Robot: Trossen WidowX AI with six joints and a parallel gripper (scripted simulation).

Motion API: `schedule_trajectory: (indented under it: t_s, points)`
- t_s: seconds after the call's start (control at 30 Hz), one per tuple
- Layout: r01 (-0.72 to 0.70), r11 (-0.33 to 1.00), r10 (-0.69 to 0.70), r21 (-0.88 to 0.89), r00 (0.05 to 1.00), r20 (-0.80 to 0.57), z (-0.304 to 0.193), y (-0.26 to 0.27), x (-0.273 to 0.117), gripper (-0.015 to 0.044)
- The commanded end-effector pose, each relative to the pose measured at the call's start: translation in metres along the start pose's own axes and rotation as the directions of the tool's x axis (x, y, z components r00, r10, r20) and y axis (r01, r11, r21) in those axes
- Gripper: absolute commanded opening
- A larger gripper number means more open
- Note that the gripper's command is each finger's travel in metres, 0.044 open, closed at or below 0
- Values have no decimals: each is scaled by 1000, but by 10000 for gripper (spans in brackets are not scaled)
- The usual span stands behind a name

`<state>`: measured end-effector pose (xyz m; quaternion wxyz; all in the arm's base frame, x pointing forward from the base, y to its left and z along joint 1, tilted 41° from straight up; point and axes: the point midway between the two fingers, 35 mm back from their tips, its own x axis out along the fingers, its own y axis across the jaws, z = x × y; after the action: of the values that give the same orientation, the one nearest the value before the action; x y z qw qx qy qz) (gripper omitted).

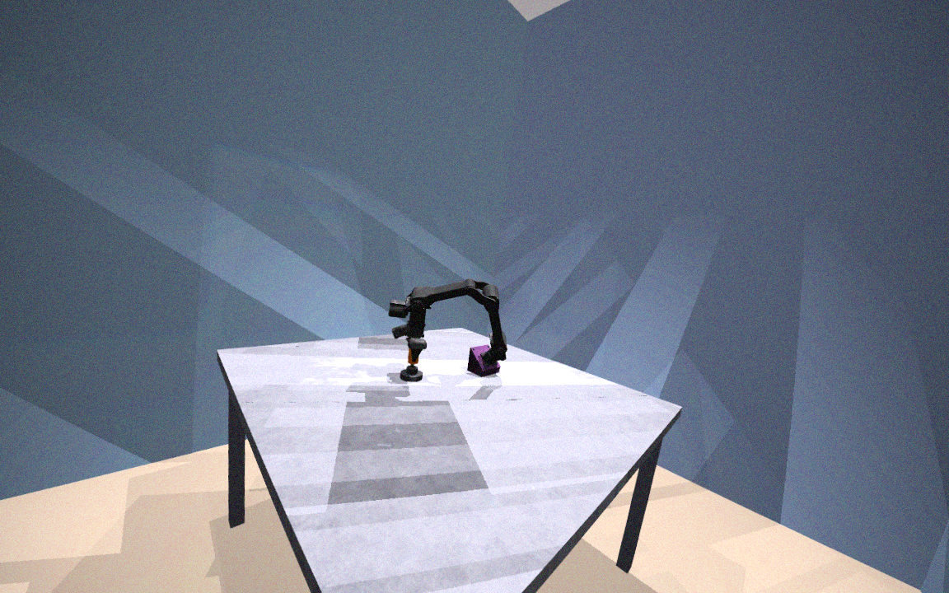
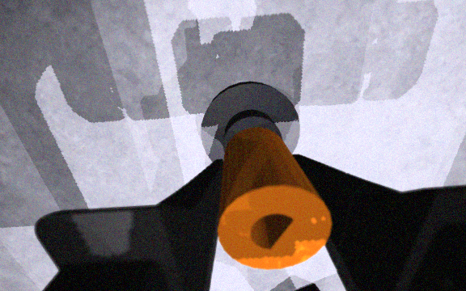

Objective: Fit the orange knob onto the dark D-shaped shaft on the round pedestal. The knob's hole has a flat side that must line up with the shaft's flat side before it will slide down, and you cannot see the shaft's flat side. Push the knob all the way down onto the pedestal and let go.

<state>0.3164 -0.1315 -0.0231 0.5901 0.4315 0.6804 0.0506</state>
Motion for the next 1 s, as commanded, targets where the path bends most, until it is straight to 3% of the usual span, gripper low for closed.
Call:
schedule_trajectory:
  t_s: [0.0,0.23,0.47,0.97]
  points:
    - [0,1000,0,1,1000,0,0,1,1,0]
    - [0,1000,0,9,1000,0,1,0,-4,0]
    - [0,978,0,209,1000,0,1,-2,-3,0]
    - [0,978,0,209,1000,0,0,0,0,0]
